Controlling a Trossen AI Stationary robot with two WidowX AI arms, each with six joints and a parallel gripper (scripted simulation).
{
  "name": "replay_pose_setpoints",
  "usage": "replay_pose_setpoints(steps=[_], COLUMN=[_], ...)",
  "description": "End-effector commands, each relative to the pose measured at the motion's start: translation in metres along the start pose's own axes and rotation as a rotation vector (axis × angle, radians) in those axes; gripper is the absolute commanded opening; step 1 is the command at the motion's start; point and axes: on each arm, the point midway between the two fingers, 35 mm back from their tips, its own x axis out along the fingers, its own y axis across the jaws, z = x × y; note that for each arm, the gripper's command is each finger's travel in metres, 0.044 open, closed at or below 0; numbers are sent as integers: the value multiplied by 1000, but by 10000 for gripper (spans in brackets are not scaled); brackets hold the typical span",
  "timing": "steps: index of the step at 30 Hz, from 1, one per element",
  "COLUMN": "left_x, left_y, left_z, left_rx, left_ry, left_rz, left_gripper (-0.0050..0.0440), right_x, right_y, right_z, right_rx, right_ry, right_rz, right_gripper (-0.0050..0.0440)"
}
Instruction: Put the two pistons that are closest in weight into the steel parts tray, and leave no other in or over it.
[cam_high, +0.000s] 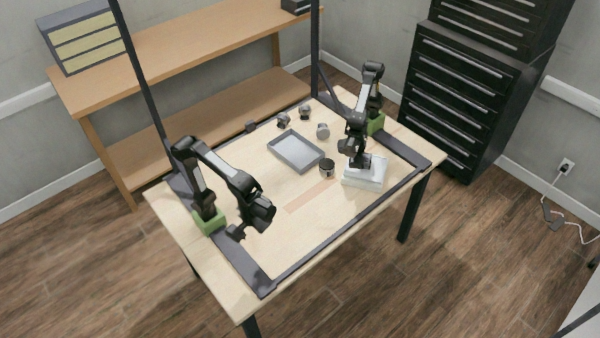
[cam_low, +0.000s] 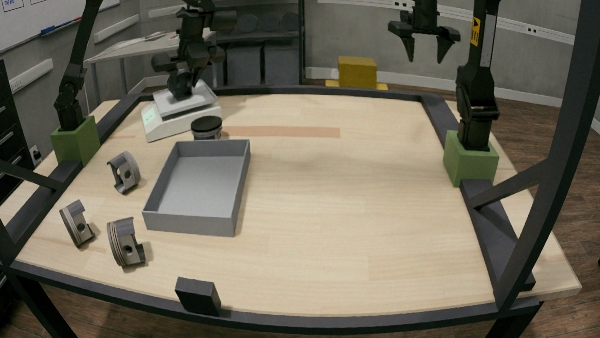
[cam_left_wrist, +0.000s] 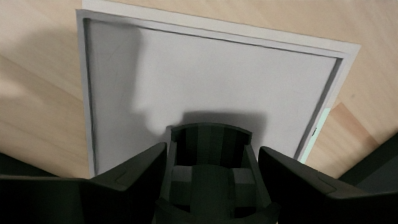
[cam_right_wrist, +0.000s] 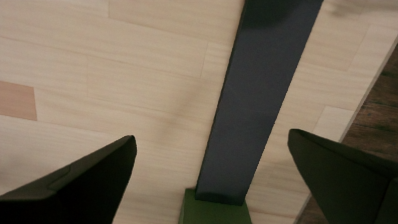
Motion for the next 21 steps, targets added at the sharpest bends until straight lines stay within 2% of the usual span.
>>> replay_pose_setpoints(steps=[1,21], left_x=[-8,-9], left_y=[3,2], left_z=[-3,-3], left_rx=[-5,-5], left_ry=[-2,-2], left_rz=[28,28], left_gripper=[158,158], right_x=[-9,-9], right_y=[1,1], right_z=[5,5], right_rx=[-6,-6], right_ry=[-33,-33], right_rz=[3,3], right_gripper=[400,400])
